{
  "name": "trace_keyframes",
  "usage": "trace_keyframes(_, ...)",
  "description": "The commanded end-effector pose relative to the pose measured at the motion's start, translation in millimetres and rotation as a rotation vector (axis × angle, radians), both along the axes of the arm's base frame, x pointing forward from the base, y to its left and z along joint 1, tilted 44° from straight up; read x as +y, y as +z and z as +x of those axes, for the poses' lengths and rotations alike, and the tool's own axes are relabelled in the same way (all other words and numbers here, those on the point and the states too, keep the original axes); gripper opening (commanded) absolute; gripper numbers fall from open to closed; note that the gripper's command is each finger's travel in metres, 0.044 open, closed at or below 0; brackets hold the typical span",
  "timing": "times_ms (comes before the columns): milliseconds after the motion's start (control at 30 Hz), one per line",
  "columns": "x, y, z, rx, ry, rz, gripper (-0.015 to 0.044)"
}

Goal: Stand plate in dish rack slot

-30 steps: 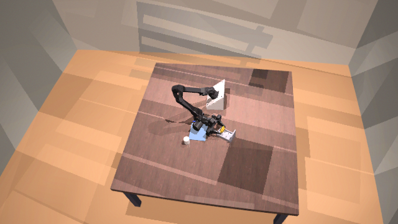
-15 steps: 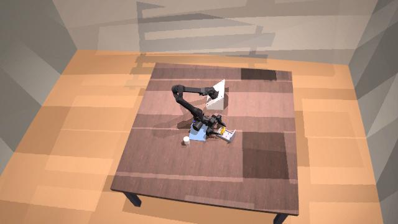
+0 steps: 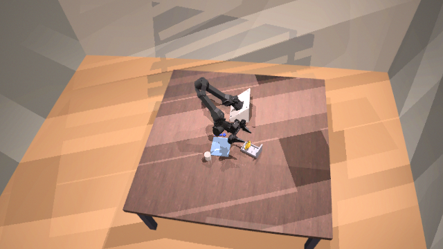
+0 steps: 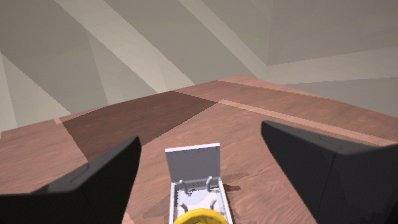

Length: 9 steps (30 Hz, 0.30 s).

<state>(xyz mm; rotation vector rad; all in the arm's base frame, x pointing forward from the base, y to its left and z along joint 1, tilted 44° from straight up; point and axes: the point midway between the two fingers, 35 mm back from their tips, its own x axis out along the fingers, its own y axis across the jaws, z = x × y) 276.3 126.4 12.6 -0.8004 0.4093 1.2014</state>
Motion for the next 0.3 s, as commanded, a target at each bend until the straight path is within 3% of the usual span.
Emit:
trace_keyframes(0,7.0,8.7,-1.2,0.003,-0.007,0.002,0.0400)
trace_keyframes(267,10.9,3.1,-5.0,0.154,-0.105,-0.052,0.0400)
